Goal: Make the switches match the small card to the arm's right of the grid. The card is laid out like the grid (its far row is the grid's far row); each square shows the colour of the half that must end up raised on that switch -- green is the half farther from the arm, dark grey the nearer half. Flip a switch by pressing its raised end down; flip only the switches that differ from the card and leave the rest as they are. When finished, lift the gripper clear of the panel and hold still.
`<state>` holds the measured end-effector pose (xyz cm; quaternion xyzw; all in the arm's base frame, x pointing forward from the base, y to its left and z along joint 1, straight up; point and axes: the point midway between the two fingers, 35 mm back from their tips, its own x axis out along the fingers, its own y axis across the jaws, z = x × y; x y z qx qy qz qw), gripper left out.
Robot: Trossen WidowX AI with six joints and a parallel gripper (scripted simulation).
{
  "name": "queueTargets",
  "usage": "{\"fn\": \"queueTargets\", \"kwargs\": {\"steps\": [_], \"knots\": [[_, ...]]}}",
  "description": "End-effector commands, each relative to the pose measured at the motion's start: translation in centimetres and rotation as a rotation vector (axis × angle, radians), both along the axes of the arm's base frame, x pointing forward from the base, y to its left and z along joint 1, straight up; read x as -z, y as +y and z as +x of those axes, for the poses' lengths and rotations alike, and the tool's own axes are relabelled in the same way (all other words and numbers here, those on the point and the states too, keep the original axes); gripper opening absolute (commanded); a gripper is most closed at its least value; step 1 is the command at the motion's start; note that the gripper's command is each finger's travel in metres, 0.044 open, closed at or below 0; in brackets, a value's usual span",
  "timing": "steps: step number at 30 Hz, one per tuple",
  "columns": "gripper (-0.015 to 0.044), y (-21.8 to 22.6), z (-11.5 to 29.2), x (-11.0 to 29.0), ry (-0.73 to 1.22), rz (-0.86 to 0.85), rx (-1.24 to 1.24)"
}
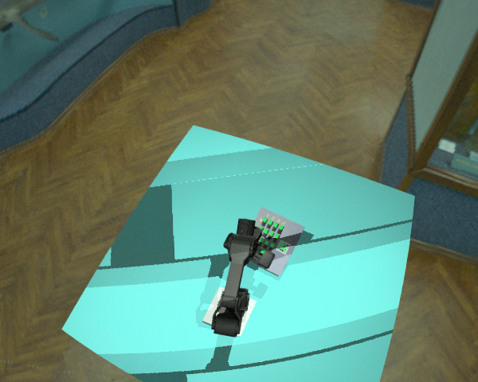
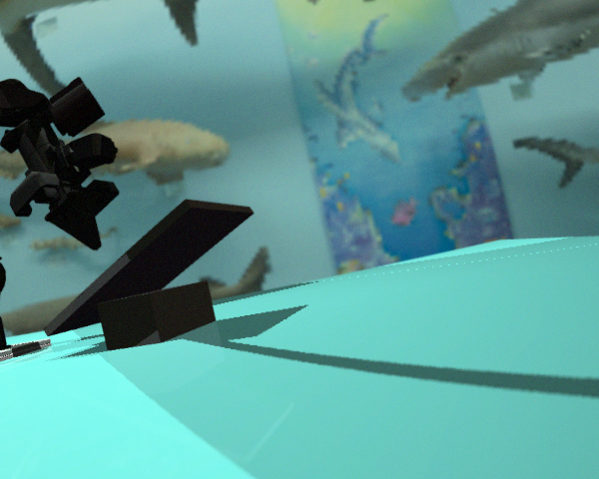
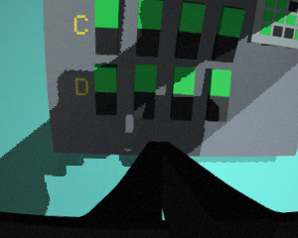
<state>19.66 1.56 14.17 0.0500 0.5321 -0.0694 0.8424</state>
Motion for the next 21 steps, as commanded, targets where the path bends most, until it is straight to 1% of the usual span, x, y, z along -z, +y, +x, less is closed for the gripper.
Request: {"fn": "queueTargets", "kwargs": {"steps": [1,5,9,13,21], "knots": [[0.0000,-2.4,-0.6,0.0,0.003,-0.001,-0.002],[0.0000,-4.5,-1.2,0.0,-0.008,-0.006,-0.003],[0.0000,-4.6,-1.2,0.2,-0.011,-0.007,-0.003],[0.0000,-4.8,0.1,3.0,-0.034,-0.011,-0.003],[0.0000,-4.8,0.2,3.2,-0.036,-0.011,-0.003]]}}
